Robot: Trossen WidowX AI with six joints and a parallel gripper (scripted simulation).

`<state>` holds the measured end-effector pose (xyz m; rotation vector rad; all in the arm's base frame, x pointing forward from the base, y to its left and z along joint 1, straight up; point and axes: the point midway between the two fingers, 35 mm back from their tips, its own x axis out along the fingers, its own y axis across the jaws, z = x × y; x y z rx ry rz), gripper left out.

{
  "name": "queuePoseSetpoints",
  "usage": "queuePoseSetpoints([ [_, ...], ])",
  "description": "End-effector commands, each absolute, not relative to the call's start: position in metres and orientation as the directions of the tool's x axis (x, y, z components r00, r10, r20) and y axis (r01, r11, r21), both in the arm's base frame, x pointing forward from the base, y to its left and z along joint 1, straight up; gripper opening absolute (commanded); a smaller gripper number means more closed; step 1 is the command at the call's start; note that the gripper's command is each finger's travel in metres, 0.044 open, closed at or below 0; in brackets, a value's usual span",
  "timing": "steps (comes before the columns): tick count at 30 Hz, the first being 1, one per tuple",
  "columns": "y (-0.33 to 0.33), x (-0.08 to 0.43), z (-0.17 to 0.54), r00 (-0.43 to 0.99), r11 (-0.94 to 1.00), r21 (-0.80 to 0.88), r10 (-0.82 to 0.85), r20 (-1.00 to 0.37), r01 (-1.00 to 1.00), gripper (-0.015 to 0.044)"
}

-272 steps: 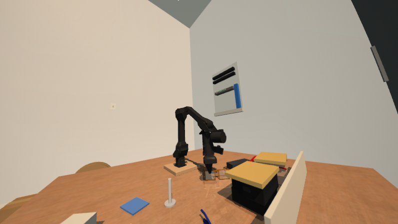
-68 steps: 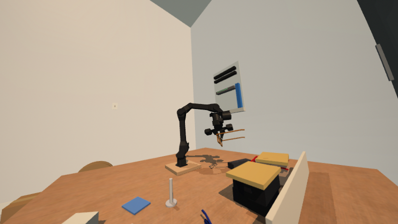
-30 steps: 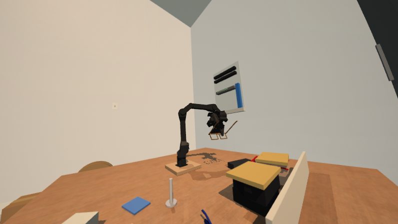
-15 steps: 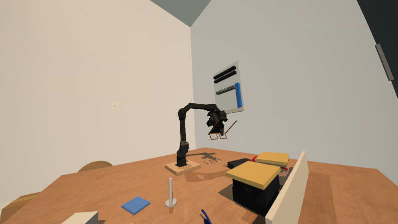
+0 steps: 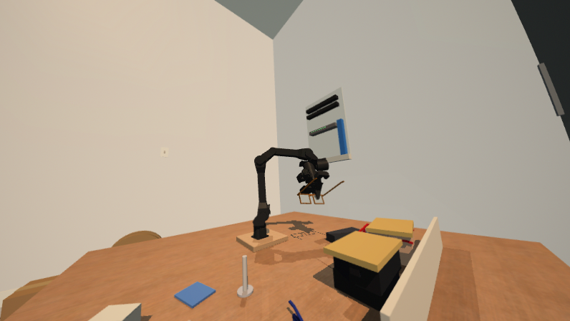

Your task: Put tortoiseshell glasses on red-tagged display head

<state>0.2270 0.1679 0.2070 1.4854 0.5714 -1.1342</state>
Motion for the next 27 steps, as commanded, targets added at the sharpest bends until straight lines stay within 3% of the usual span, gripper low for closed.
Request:
queuePoseSetpoints([
  [1,0.156,0.231,0.199,0.373,-0.240,0.426,-0.238,-0.897,0.872,0.0000],
  [27,0.073,0.249,0.162,0.110,-0.159,0.131,-0.135,-0.985,0.979,0.0000],
])
